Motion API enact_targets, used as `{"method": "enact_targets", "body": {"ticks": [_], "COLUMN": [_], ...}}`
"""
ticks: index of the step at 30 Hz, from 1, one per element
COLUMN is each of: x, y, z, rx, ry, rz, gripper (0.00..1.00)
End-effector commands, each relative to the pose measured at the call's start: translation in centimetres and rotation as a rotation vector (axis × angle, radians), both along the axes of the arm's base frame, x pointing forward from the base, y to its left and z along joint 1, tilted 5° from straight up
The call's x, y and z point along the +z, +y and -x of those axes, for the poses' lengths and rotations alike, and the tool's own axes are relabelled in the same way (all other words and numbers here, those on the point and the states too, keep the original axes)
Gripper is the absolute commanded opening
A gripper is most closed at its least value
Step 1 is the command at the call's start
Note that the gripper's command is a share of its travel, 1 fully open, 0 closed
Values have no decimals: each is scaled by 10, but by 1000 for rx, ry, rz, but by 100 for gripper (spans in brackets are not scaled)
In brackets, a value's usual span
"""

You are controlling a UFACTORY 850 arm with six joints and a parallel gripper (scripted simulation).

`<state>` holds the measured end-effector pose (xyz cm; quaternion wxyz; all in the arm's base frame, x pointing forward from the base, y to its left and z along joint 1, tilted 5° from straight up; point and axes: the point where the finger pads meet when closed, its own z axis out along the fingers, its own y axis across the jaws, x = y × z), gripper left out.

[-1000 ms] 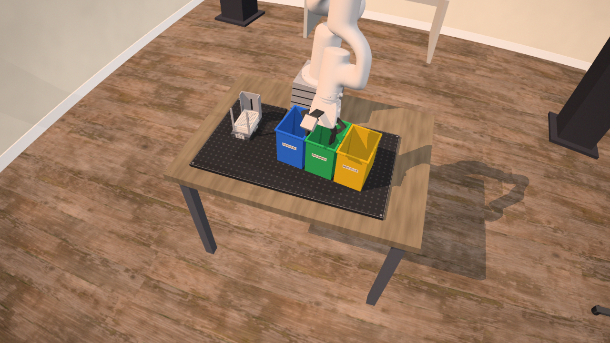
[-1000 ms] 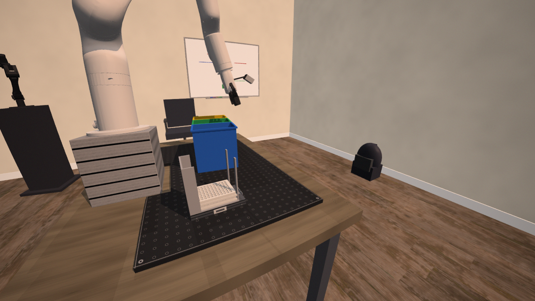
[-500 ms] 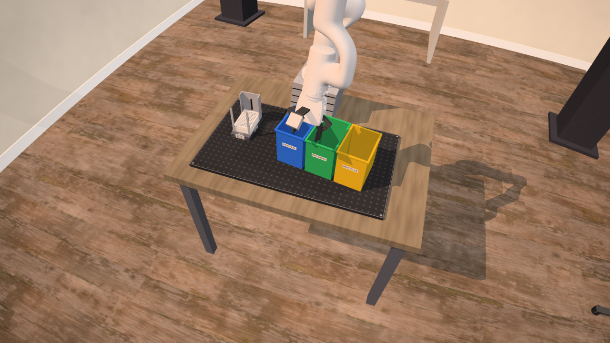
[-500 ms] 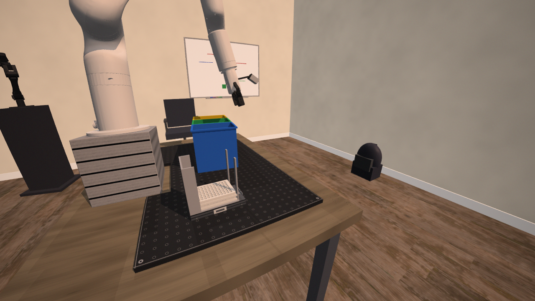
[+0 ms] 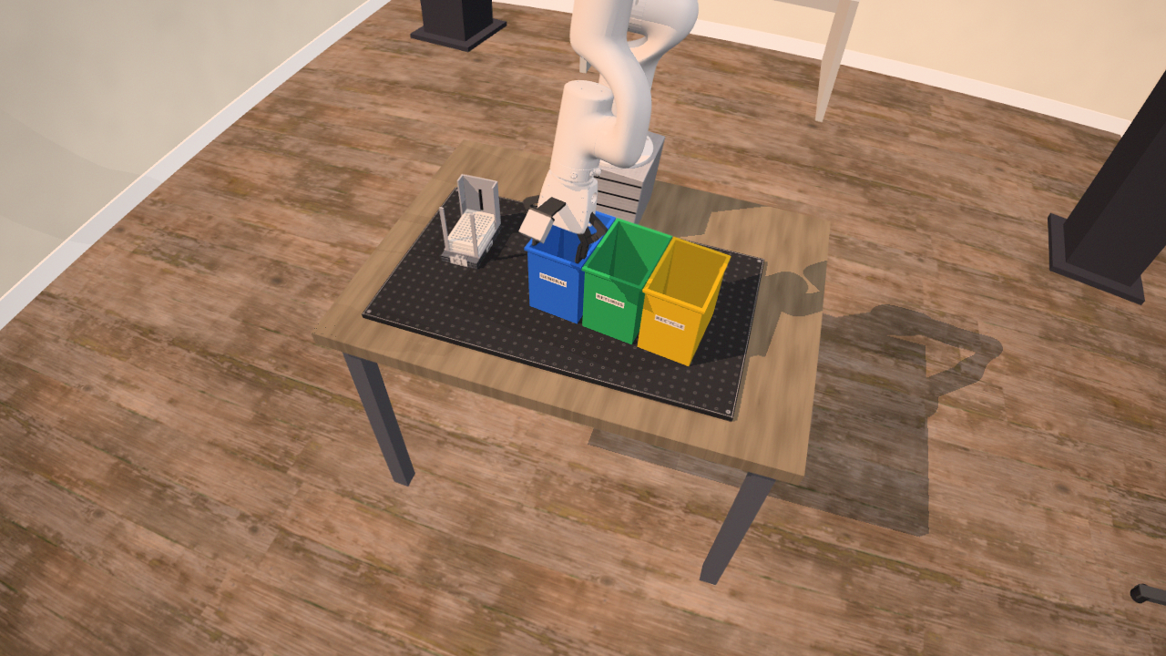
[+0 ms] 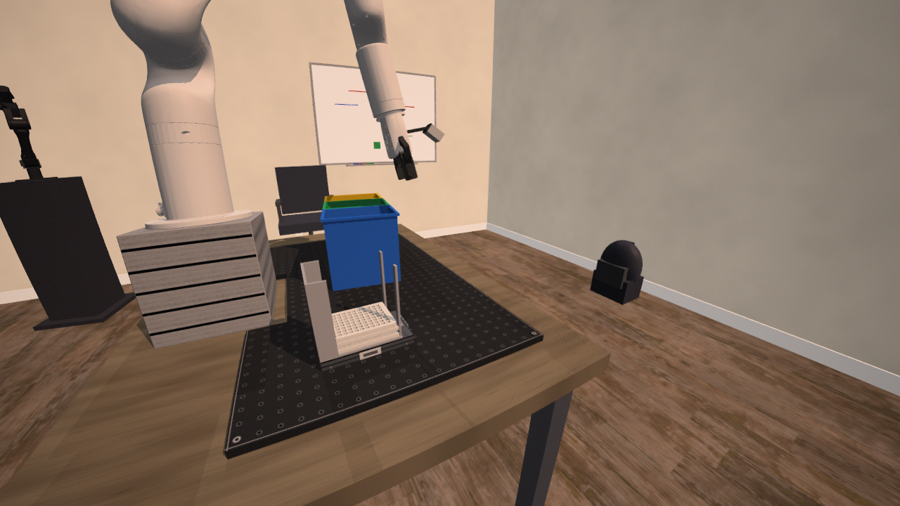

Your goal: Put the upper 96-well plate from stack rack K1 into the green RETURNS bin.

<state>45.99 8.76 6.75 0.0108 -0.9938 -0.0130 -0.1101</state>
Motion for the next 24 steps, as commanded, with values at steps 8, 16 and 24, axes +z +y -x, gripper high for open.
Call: {"method": "enact_targets", "body": {"ticks": [8,16,24], "x": [-4,-7,-10], "y": [-53,-82,-114], "z": [3,8,16], "rx": [12,24,37], "ry": [27,51,74], "rz": [25,35,41], "gripper": [100,100,100]}}
